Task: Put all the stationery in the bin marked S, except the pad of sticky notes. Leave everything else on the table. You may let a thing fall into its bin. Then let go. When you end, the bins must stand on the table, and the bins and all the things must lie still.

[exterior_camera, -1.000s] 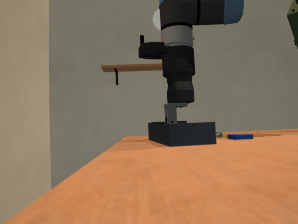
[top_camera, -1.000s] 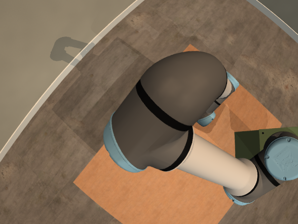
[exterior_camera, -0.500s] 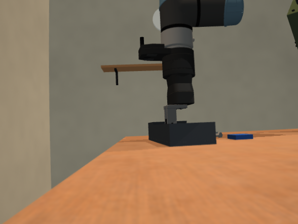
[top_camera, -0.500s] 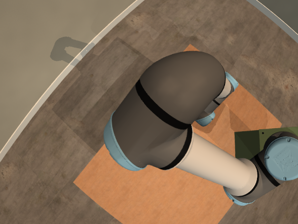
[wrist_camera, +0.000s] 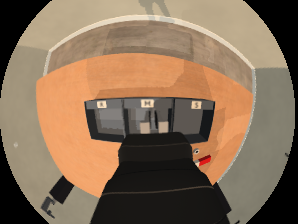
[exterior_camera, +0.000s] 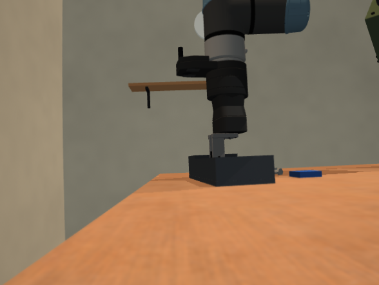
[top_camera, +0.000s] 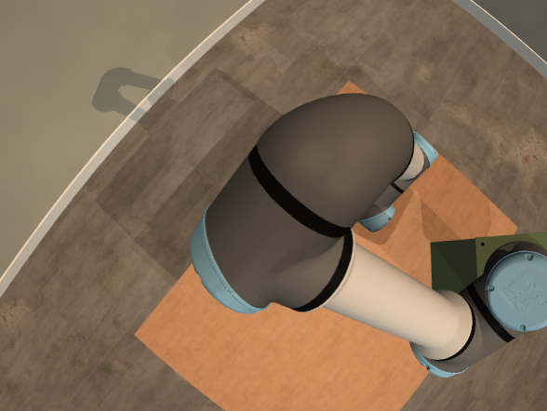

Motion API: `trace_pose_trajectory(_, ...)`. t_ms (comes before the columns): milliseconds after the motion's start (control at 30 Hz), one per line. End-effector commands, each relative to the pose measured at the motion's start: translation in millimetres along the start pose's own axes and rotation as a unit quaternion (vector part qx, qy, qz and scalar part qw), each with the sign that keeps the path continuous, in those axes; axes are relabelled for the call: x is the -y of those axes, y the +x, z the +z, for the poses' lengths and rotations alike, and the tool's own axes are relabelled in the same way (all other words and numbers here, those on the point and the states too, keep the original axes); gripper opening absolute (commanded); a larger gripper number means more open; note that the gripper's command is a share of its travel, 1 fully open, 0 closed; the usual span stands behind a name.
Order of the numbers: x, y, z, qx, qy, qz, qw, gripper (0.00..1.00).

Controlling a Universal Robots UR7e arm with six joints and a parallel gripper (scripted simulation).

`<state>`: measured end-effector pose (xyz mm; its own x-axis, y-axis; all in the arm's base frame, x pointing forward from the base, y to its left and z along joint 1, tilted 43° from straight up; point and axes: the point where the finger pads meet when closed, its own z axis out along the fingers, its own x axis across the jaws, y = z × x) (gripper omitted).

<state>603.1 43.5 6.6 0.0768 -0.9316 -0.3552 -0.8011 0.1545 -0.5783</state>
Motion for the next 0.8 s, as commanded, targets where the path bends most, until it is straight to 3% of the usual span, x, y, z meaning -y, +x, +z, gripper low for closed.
trace_pose_trajectory(0,0.4,0.0,-0.3,0.000,0.001,0.000,1.000,0.31)
trace_pose_trajectory(767,0.4,0.0,-8.3,0.000,0.001,0.000,1.000,0.31)
